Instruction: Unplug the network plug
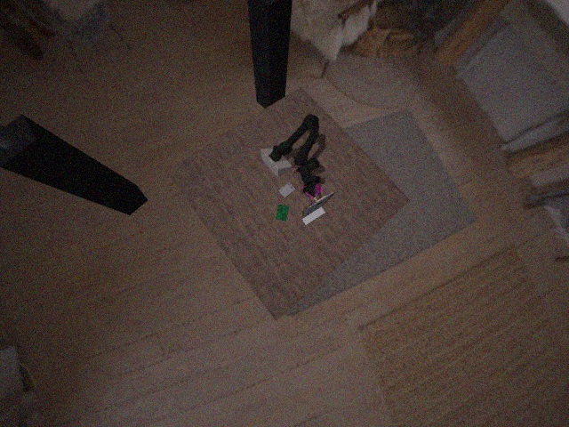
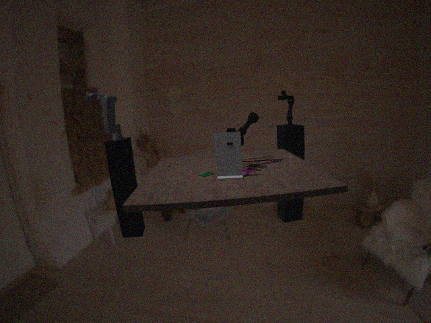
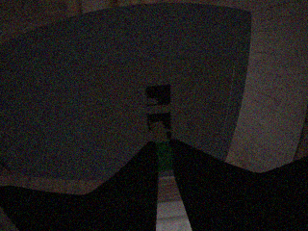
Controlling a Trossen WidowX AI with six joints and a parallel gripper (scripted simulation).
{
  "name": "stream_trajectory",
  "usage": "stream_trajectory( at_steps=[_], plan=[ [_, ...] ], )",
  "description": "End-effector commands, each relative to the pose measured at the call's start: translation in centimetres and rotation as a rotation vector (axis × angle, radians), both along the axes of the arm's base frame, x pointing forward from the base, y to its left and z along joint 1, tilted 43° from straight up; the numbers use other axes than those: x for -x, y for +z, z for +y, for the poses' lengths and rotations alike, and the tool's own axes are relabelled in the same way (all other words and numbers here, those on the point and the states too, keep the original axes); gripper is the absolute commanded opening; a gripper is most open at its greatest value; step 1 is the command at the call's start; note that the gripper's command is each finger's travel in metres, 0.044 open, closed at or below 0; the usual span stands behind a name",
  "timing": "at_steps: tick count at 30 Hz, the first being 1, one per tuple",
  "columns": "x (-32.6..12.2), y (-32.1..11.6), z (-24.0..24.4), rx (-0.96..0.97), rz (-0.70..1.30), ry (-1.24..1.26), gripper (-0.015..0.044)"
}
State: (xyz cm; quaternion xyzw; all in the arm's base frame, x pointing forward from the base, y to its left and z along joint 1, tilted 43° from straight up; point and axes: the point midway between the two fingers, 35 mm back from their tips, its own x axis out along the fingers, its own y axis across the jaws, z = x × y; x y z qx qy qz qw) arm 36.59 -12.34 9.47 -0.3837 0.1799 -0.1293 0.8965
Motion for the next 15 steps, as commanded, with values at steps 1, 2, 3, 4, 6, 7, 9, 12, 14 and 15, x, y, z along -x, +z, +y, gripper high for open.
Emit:
stream_trajectory(
  at_steps=[1, 2, 3, 4, 6, 7, 9, 12, 14, 15],
  plan=[
    [0.36, -0.16, 0.16, -0.006, 0.004, 0.002, 0.0],
    [0.42, -0.16, 0.17, -0.006, 0.004, 0.002, 0.0],
    [0.47, -0.15, 0.19, -0.006, 0.004, 0.002, 0.0],
    [0.52, -0.14, 0.21, -0.006, 0.004, 0.002, 0.0],
    [0.63, -0.12, 0.24, -0.006, 0.004, 0.002, 0.0],
    [0.69, -0.11, 0.26, -0.006, 0.004, 0.002, 0.0],
    [0.79, -0.1, 0.3, -0.006, 0.004, 0.002, 0.0],
    [0.95, -0.07, 0.35, -0.006, 0.004, 0.002, 0.0],
    [1.05, -0.05, 0.39, -0.006, 0.004, 0.002, 0.0],
    [1.1, -0.04, 0.41, -0.006, 0.004, 0.002, 0.0]
  ],
)
